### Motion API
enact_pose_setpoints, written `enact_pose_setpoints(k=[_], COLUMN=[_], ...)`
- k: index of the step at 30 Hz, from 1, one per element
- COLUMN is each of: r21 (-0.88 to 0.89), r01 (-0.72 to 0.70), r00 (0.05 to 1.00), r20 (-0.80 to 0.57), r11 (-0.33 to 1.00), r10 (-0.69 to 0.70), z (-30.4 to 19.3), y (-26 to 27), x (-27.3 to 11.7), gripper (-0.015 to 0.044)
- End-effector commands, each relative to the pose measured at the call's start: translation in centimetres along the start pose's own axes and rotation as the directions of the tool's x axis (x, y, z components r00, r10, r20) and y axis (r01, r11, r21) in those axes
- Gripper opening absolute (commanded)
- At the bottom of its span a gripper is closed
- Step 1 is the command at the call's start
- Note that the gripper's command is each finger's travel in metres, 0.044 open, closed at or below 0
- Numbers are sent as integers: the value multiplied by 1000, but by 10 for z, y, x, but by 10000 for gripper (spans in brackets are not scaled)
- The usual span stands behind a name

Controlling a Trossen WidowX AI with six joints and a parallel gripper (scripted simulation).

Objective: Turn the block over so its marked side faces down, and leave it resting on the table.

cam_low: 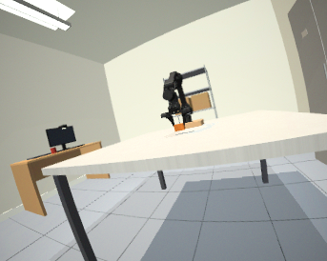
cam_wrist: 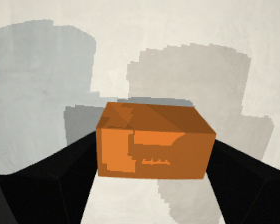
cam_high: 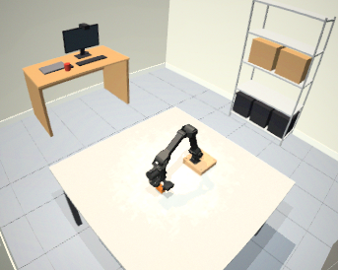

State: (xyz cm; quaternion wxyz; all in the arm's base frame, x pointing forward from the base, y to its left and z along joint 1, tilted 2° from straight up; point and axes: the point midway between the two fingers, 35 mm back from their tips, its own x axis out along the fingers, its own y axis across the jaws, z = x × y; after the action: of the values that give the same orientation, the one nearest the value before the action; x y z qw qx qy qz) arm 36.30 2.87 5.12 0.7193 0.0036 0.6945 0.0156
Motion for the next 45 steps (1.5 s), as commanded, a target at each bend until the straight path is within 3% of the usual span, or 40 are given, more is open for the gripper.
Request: enact_pose_setpoints(k=[1,17,34,45], r21=[0,-1,1,0], r01=[-2,1,-2,-1], r00=[999,962,859,820], r20=[32,274,512,572], r11=[1000,1000,1000,1000], r10=[2,-1,1,1], z=[2,4,-3,2], y=[0,0,0,1], x=[-4,6,8,16], gripper=[0,0,0,0])
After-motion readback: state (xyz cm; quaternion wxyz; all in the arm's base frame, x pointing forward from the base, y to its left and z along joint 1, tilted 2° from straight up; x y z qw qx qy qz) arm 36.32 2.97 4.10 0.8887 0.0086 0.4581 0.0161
